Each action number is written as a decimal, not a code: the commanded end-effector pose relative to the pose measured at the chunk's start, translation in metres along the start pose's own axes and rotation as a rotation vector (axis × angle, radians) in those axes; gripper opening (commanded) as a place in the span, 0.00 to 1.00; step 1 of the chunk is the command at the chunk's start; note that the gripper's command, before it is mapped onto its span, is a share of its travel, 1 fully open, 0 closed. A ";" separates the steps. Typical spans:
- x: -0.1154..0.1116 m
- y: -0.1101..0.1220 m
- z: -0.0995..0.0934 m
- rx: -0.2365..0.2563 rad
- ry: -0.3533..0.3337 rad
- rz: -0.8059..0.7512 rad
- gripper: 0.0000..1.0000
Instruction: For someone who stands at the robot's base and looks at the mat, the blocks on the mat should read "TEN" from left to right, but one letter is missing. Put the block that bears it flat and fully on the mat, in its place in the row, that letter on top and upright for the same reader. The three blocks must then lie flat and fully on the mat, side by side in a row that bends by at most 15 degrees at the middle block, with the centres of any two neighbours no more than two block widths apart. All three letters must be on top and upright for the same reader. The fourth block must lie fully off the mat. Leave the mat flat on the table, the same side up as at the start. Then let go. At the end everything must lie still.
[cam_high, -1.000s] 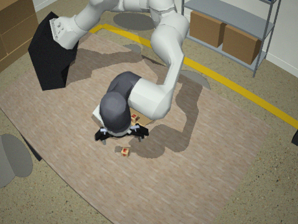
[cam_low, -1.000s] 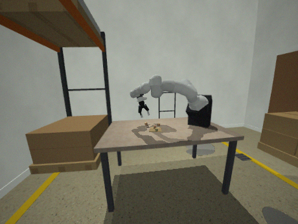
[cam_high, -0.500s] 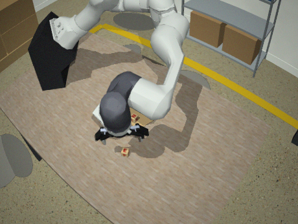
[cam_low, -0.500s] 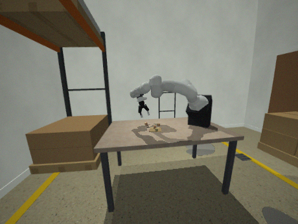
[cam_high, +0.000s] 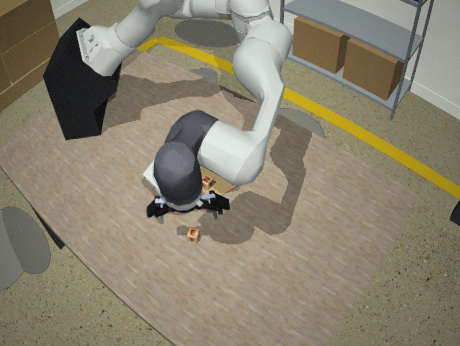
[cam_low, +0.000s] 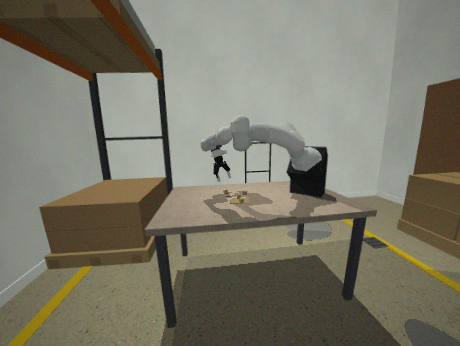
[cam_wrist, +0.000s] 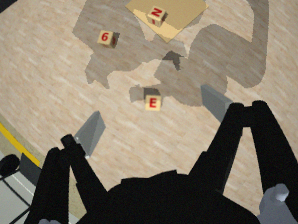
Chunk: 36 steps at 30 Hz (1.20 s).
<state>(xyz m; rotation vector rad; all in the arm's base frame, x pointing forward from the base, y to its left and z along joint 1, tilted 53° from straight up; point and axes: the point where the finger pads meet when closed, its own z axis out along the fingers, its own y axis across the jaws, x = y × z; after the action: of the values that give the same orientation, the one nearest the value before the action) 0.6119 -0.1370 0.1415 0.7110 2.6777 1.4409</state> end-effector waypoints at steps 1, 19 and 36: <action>0.000 0.000 0.000 0.000 0.002 0.004 1.00; 0.011 0.002 -0.024 -0.043 -0.307 0.265 1.00; 0.017 -0.002 -0.025 -0.055 -0.341 0.309 1.00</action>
<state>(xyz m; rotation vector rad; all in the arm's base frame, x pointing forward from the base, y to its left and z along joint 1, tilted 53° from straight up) 0.5898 -0.1492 0.1574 1.2540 2.3480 1.2952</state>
